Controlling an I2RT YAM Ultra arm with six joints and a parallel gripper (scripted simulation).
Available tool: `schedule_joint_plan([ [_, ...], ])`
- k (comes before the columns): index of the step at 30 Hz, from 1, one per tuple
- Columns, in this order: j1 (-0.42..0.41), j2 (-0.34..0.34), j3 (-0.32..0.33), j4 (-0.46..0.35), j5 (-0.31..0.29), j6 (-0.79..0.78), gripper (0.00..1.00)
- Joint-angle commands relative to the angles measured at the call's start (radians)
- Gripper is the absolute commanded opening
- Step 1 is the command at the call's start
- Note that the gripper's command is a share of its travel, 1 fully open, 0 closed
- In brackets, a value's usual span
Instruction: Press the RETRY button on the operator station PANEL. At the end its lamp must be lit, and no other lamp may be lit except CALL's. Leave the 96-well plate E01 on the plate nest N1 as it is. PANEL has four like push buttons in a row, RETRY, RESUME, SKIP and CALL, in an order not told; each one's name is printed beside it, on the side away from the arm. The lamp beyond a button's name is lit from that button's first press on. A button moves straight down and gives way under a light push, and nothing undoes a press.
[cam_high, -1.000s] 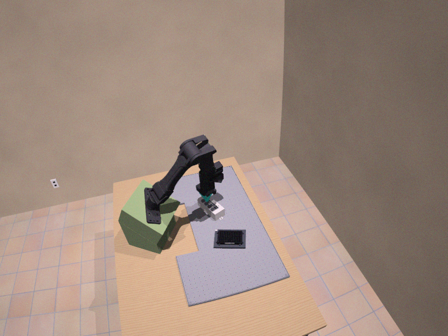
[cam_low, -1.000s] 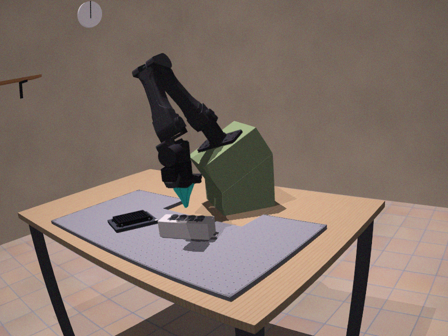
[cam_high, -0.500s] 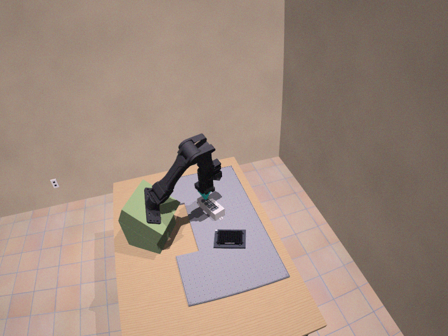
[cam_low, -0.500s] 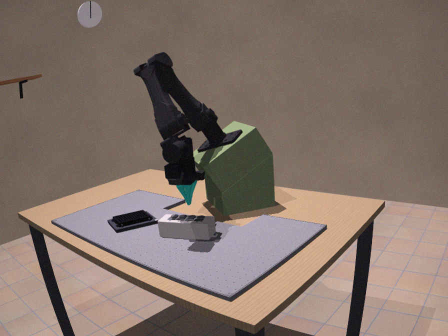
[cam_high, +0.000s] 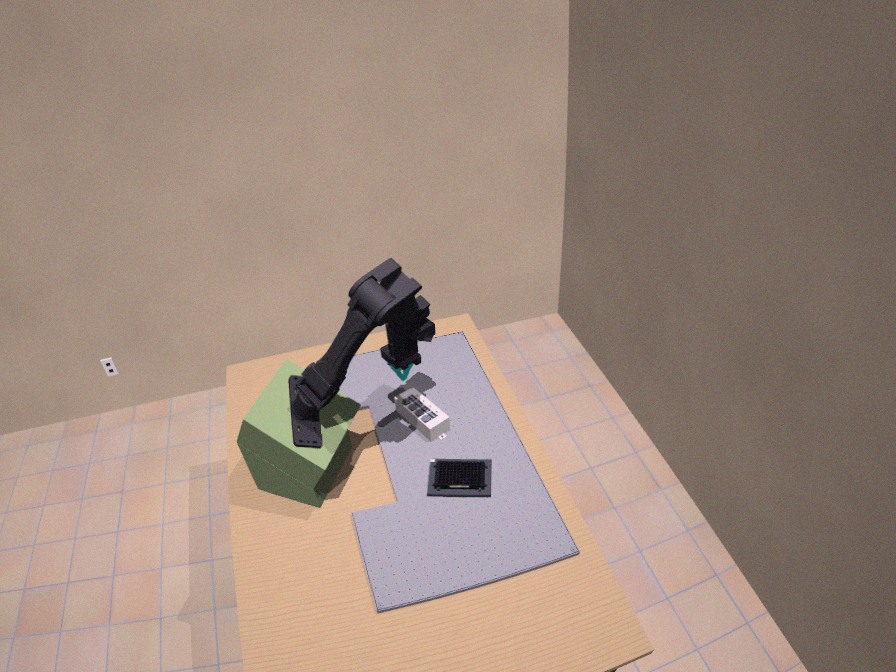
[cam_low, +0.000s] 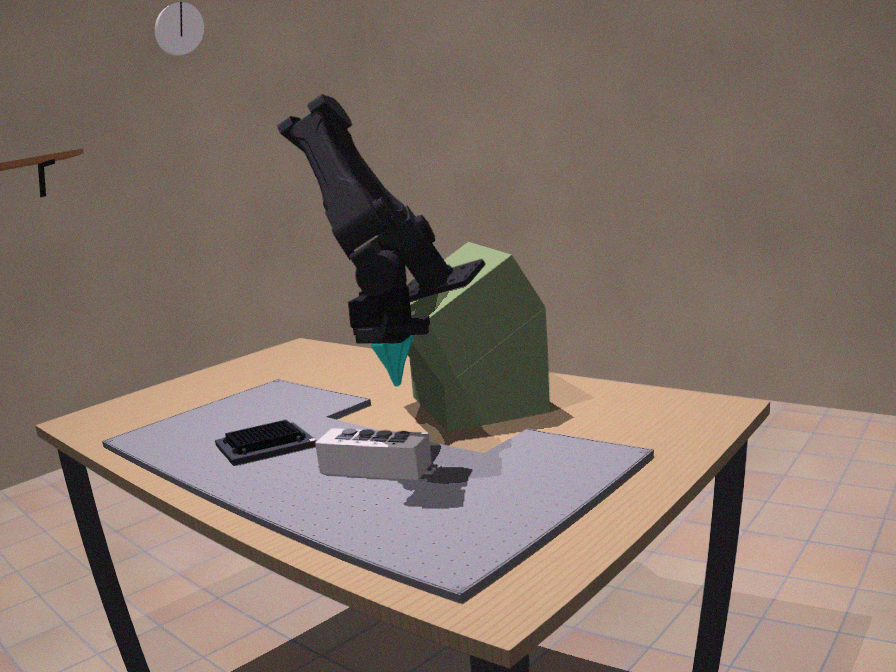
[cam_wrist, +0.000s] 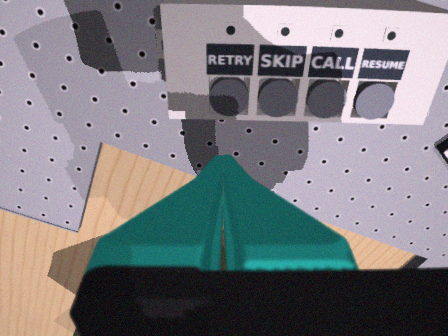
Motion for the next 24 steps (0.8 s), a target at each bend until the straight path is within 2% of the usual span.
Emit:
schedule_joint_plan([
  [1,0.003,-0.006,0.027,-0.034,0.014,0.030,0.00],
  [3,0.003,-0.005,0.007,-0.023,0.008,0.025,0.00],
  [19,0.003,-0.005,0.007,-0.023,0.008,0.025,0.00],
  [20,-0.007,0.015,0.022,-0.023,0.014,0.028,0.00],
  [24,-0.010,0.028,-0.022,0.017,0.011,0.008,0.00],
])
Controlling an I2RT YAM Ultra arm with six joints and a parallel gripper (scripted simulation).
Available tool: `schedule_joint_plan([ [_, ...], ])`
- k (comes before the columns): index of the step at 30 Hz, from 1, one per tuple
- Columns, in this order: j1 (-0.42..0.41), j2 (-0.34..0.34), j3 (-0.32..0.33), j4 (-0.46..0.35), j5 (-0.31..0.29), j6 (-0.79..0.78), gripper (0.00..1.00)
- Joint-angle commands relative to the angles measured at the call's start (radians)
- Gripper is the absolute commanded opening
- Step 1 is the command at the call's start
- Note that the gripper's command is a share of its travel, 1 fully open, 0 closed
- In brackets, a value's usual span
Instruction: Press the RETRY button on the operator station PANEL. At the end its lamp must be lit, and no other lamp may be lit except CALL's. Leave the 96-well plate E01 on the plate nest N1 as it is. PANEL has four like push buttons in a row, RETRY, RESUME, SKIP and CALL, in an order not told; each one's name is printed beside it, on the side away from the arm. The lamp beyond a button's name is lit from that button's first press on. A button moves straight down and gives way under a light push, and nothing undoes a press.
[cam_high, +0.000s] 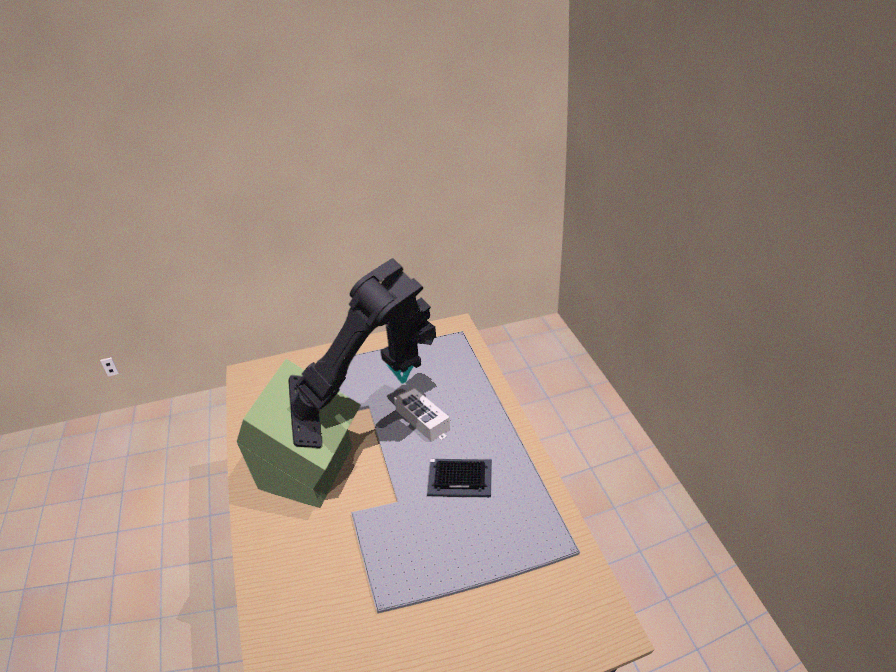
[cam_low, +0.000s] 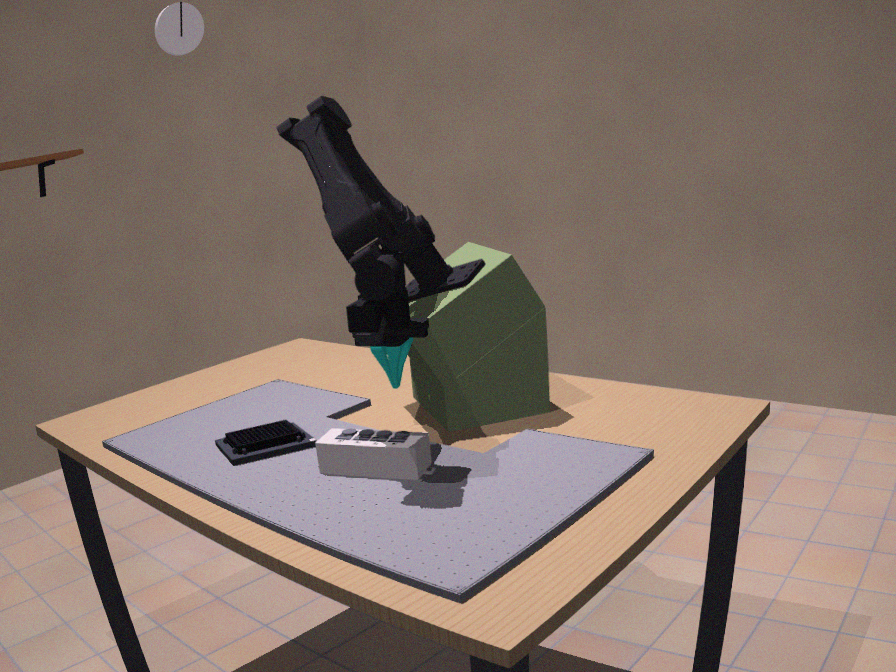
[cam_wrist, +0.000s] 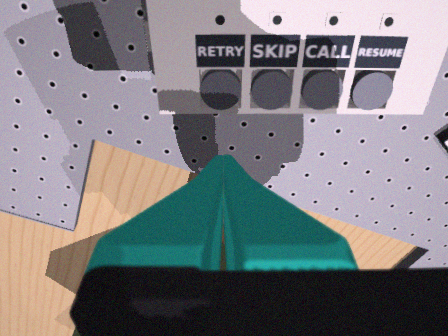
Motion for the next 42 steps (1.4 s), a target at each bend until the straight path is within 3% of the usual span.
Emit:
schedule_joint_plan([
  [1,0.002,0.019,-0.022,0.031,0.003,-0.012,0.00],
  [8,-0.012,0.038,-0.029,0.061,-0.003,-0.023,0.00],
  [9,-0.004,0.022,0.011,0.067,-0.004,-0.026,0.00],
  [15,-0.025,0.063,-0.037,0.103,-0.009,-0.040,0.00],
  [26,-0.046,0.081,-0.040,0.159,-0.011,-0.062,0.00],
  [42,-0.079,0.158,-0.051,0.239,-0.020,-0.094,0.00],
])
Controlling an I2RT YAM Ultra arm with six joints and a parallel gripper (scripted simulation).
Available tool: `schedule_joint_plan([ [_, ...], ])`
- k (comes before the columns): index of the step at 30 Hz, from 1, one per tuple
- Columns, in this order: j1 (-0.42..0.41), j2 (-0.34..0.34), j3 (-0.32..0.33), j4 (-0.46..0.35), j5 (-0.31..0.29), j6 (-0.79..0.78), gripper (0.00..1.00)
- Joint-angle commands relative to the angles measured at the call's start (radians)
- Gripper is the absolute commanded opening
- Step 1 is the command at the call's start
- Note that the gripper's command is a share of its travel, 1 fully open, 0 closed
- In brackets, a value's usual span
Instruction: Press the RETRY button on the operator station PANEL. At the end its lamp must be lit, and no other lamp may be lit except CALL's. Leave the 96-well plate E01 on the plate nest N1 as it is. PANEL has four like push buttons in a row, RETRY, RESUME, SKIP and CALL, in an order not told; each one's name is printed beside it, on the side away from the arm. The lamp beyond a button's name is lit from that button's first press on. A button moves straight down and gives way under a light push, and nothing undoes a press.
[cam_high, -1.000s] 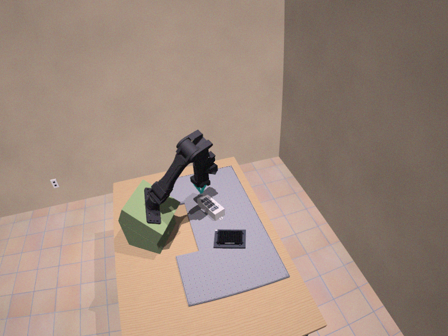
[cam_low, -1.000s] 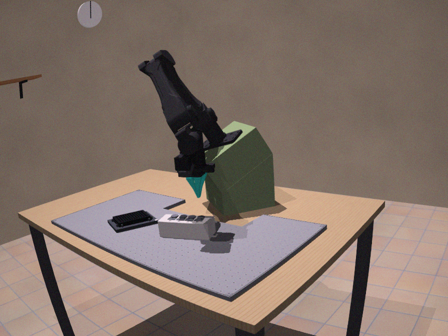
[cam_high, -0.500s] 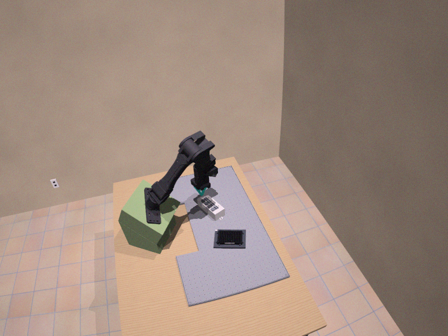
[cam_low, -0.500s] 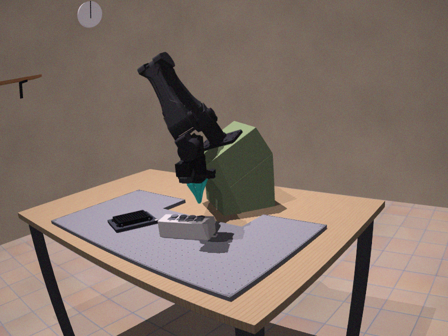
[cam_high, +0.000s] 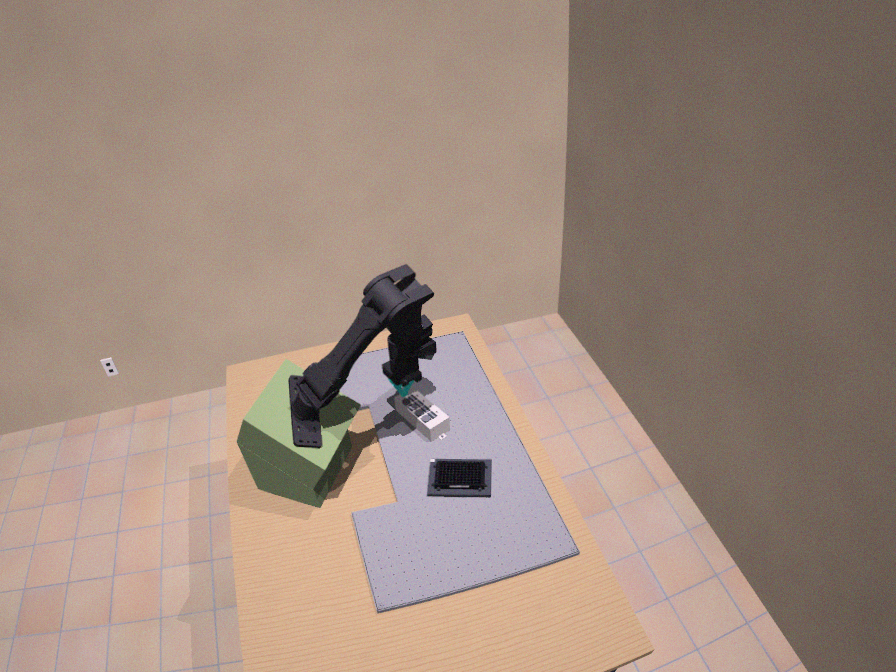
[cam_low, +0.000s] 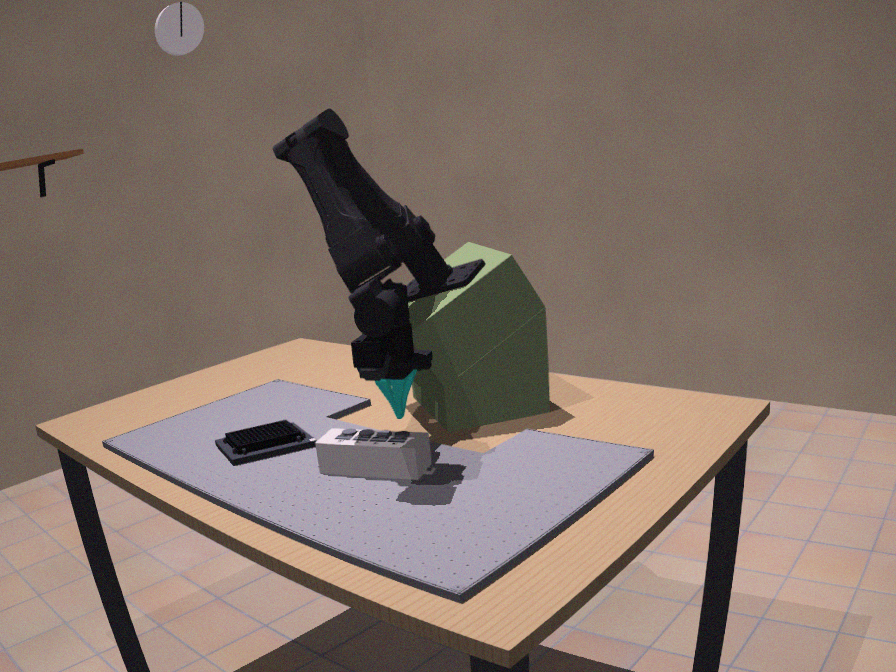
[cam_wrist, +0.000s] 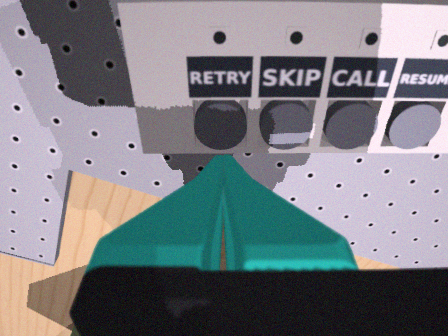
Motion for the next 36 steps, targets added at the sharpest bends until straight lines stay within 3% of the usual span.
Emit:
schedule_joint_plan([
  [1,0.005,0.001,-0.021,0.038,-0.002,-0.017,0.00],
  [15,-0.021,0.072,-0.018,0.113,-0.012,-0.047,0.00],
  [17,-0.021,0.072,-0.018,0.113,-0.012,-0.047,0.00],
  [18,-0.020,0.038,-0.017,0.115,-0.009,-0.048,0.00],
  [36,-0.031,0.071,-0.018,0.122,-0.011,-0.051,0.00],
])
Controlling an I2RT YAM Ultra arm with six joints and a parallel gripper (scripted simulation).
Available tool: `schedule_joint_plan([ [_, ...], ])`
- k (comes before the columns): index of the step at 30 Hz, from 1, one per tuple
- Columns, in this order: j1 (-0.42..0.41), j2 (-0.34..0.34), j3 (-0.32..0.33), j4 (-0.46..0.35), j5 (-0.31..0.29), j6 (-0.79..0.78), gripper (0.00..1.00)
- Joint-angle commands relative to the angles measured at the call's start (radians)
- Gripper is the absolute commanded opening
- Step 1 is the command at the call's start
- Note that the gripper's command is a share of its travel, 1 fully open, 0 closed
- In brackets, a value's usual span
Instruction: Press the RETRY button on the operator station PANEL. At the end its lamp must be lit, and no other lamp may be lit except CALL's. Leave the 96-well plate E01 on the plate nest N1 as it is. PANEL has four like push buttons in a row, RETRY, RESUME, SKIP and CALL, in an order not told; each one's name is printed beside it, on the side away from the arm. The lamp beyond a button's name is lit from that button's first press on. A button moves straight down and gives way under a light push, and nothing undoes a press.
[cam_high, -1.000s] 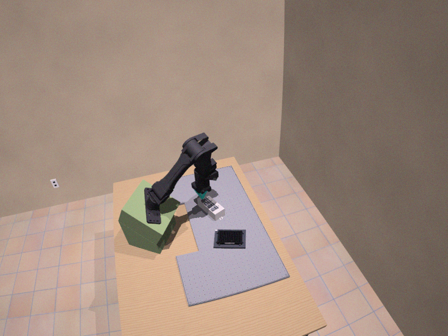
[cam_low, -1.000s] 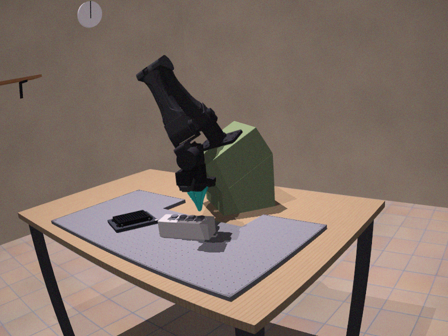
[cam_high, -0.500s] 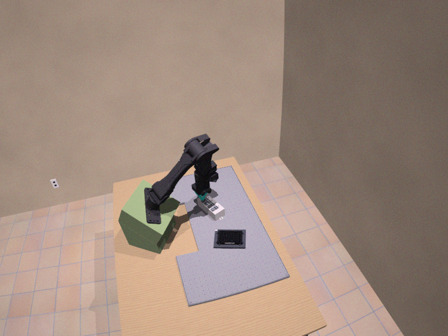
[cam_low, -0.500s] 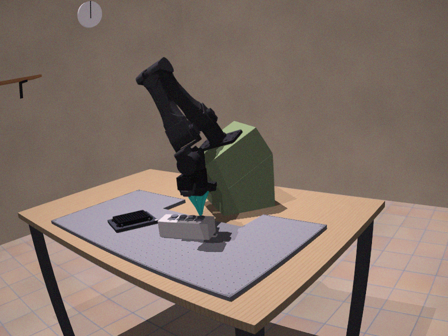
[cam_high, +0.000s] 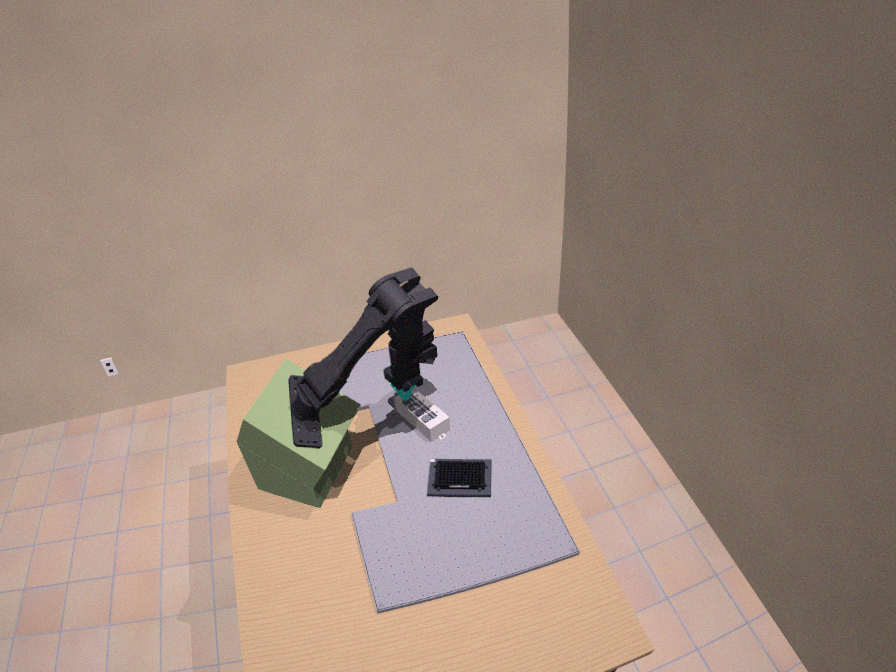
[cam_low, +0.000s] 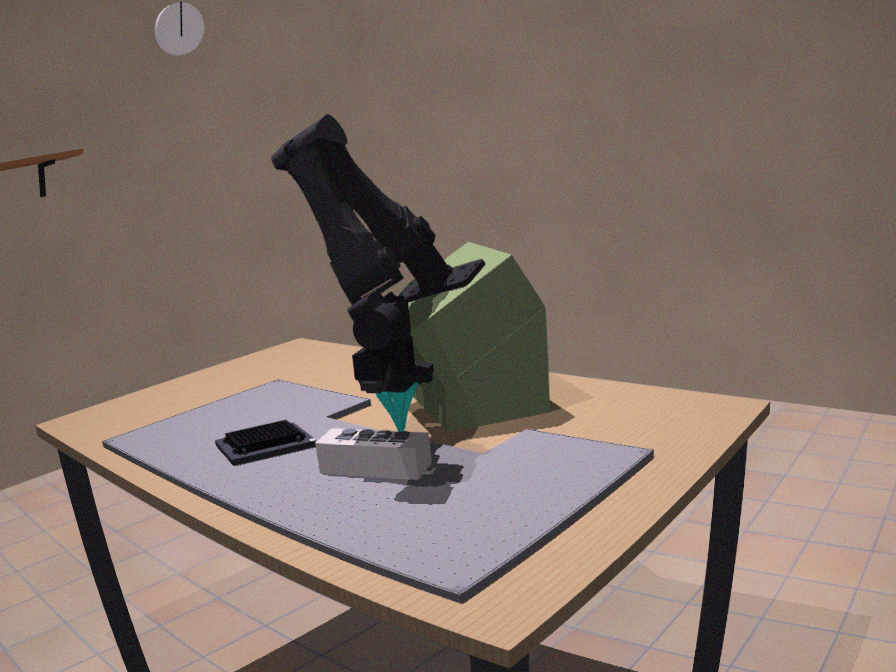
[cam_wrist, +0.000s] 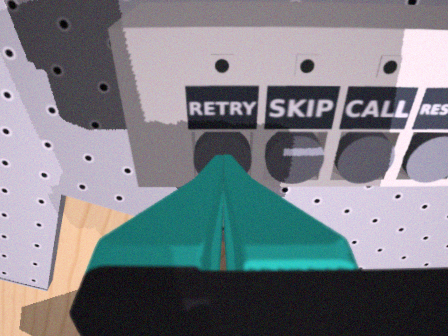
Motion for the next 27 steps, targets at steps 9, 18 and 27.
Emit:
schedule_joint_plan([
  [9,-0.006,0.013,-0.013,0.031,-0.005,-0.015,0.00],
  [18,-0.011,0.031,-0.011,0.040,-0.006,-0.019,0.00],
  [27,-0.016,0.042,-0.006,0.052,-0.007,-0.023,0.00],
])
